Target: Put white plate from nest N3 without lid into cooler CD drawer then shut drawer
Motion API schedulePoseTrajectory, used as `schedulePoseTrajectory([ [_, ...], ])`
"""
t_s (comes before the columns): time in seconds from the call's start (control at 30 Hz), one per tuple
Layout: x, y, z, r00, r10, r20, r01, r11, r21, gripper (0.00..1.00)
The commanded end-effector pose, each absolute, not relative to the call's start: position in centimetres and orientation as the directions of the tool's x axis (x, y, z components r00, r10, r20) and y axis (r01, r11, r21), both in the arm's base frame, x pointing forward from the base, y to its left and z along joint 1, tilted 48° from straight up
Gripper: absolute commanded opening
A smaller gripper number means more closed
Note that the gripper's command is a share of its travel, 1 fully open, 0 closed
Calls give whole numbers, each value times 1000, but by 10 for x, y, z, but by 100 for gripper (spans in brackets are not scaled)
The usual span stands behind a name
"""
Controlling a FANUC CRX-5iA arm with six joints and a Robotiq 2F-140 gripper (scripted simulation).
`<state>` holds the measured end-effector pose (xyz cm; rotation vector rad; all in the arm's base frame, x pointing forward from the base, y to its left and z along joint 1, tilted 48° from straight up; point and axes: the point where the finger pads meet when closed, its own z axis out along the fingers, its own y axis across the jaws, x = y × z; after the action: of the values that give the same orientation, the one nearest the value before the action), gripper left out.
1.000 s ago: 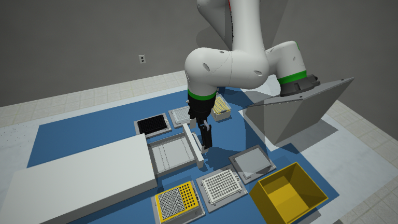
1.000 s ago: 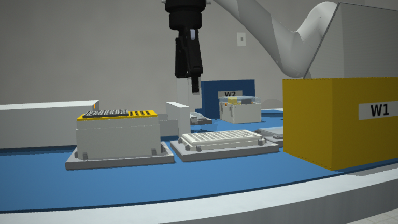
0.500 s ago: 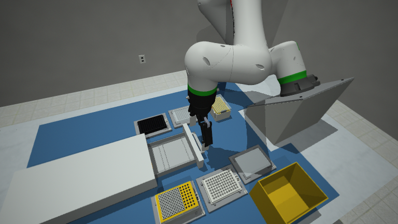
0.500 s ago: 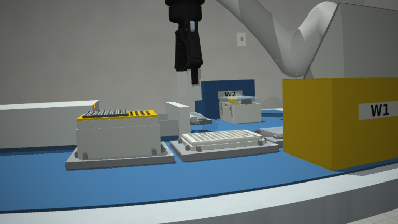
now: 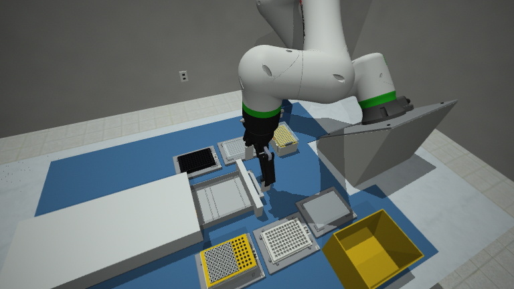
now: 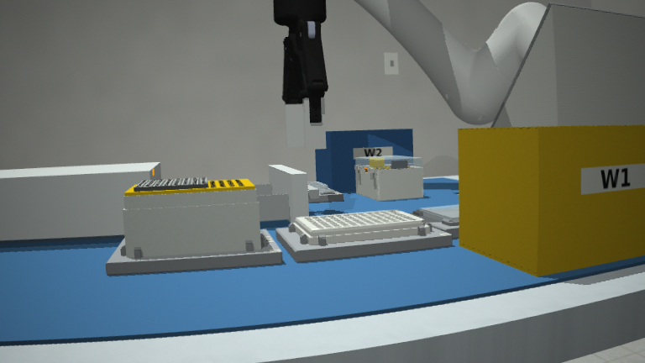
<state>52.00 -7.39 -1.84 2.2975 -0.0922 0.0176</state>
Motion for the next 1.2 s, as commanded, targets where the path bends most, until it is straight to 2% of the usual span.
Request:
schedulePoseTrajectory([
  [0.0, 520, -72, -17, 997, -61, 43, -72, -663, 745, 87],
  [1.17, 521, -41, 11, 997, -61, 43, -72, -663, 745, 87],
])
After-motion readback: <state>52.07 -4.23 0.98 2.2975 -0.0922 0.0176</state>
